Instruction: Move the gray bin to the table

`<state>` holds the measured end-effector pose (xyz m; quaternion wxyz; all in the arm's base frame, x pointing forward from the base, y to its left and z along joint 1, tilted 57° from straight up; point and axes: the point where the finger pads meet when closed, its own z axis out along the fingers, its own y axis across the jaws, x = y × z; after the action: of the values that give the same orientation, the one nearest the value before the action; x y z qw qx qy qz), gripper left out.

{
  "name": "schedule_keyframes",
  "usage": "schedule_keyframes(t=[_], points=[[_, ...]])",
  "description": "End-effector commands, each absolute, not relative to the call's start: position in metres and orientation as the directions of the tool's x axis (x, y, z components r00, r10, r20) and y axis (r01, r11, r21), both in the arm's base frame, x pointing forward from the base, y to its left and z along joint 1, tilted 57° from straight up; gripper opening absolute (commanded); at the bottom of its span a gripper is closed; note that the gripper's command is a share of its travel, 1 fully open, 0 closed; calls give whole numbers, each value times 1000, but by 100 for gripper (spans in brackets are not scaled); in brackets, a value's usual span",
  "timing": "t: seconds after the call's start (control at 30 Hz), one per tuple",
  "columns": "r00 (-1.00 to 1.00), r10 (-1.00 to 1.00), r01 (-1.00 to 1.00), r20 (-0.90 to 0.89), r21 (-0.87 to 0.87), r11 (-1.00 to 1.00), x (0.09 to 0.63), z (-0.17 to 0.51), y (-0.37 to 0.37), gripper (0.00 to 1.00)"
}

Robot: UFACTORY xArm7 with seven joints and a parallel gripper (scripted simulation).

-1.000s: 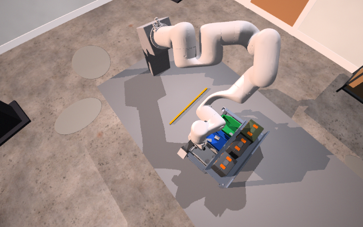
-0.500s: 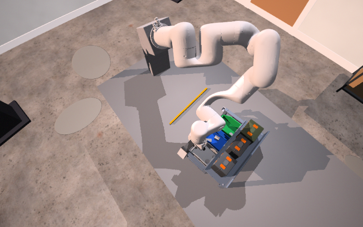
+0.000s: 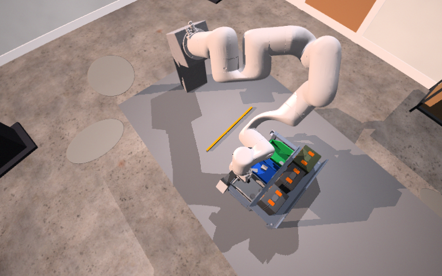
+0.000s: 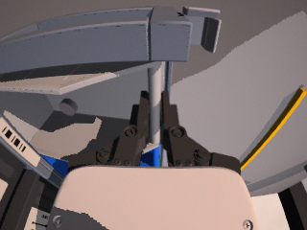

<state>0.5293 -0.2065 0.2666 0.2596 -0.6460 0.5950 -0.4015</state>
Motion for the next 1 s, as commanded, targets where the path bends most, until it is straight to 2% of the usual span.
schedule_keyframes(t=[0.0, 0.97], points=[[-33, -977, -559, 210, -814, -157, 529, 268, -207, 0], [-33, -977, -559, 210, -814, -157, 499, 224, -216, 0]])
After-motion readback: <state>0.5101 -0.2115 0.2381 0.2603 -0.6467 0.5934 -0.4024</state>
